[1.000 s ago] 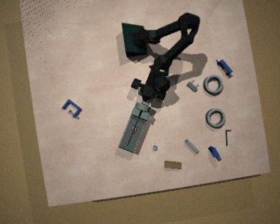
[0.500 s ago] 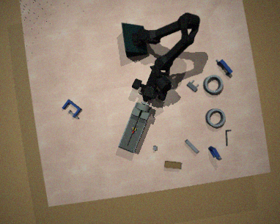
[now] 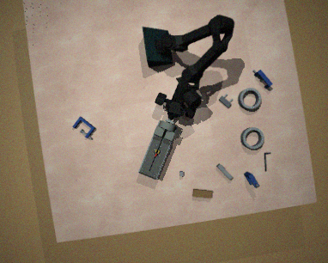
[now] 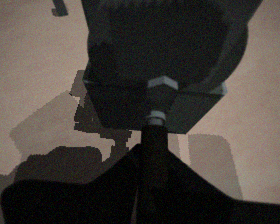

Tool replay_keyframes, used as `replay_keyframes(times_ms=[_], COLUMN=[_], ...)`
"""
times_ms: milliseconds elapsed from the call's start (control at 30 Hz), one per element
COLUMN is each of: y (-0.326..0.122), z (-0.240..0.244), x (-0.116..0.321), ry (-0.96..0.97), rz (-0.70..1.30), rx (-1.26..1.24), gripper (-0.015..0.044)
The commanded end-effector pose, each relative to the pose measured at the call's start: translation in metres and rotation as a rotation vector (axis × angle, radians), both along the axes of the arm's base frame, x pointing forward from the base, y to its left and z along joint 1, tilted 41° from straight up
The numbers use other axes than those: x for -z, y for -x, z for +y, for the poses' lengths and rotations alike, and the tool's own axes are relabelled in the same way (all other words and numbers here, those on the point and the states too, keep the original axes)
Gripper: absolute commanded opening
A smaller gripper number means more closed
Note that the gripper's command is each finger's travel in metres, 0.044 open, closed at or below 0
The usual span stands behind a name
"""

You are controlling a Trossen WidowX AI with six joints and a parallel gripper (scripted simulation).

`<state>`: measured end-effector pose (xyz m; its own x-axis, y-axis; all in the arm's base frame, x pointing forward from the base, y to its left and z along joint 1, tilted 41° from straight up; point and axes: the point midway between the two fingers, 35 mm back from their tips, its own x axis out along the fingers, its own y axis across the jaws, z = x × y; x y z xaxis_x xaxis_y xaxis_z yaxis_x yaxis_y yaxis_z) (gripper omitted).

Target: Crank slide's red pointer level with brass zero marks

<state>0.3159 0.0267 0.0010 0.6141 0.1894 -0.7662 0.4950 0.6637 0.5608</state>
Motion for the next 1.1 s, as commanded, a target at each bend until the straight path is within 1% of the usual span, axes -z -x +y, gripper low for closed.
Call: replay_keyframes(times_ms=[0, 1067], y=[-0.0045, -0.0065], z=[0.0063, 0.0082], x=[-0.0051, -0.009], ry=[-0.012, -0.012], rz=[-0.016, -0.016], rx=[-0.019, -0.019], gripper=[0.0, 0.0])
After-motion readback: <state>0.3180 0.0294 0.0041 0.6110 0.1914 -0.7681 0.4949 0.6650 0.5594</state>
